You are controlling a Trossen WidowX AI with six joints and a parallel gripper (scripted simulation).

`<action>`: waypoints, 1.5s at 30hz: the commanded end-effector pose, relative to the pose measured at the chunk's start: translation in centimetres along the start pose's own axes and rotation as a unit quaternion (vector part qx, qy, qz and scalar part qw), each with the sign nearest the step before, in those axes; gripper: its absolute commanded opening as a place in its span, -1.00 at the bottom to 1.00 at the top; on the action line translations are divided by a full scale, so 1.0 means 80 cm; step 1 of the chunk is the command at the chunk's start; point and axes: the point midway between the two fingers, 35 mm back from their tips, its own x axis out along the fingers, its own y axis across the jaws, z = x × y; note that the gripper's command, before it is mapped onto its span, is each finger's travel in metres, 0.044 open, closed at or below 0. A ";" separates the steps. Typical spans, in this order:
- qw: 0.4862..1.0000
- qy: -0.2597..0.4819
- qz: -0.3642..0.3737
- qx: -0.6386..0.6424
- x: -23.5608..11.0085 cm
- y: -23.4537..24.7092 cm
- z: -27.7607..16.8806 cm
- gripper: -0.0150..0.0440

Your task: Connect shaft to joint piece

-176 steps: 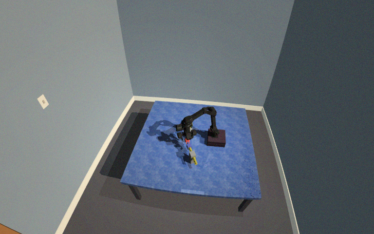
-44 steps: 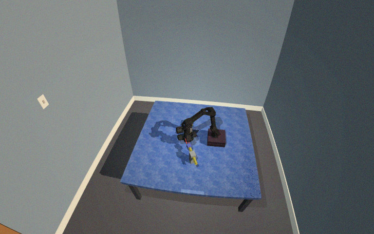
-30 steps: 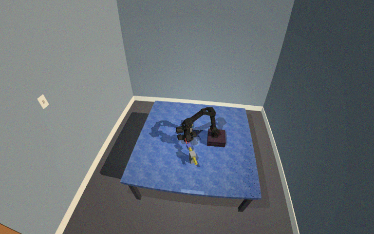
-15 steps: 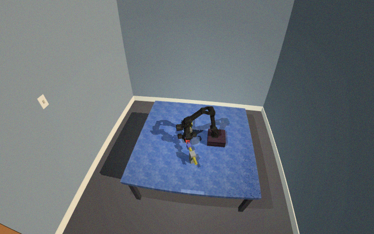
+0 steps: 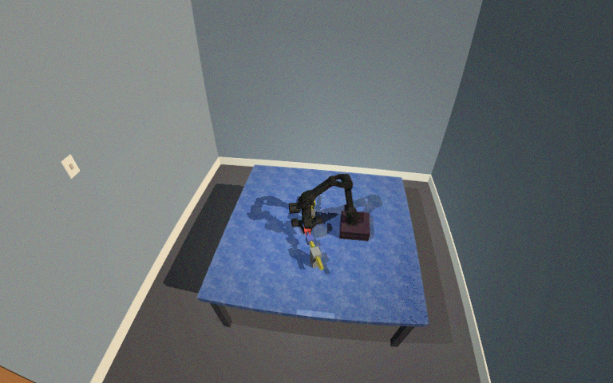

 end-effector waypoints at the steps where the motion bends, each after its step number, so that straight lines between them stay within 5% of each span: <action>1: 1.000 -0.002 0.000 0.001 0.000 0.000 0.000 -0.49; 18: 1.000 -0.002 0.000 0.001 0.000 0.000 0.000 -0.49; 23: 1.000 -0.002 0.000 0.001 0.000 0.000 0.000 -0.05; 26: 1.000 -0.002 0.000 0.001 0.000 0.000 0.000 0.01; 37: 1.000 -0.002 0.000 0.001 0.000 0.000 0.000 0.99; 45: 1.000 -0.002 0.000 0.001 0.000 0.000 0.000 1.00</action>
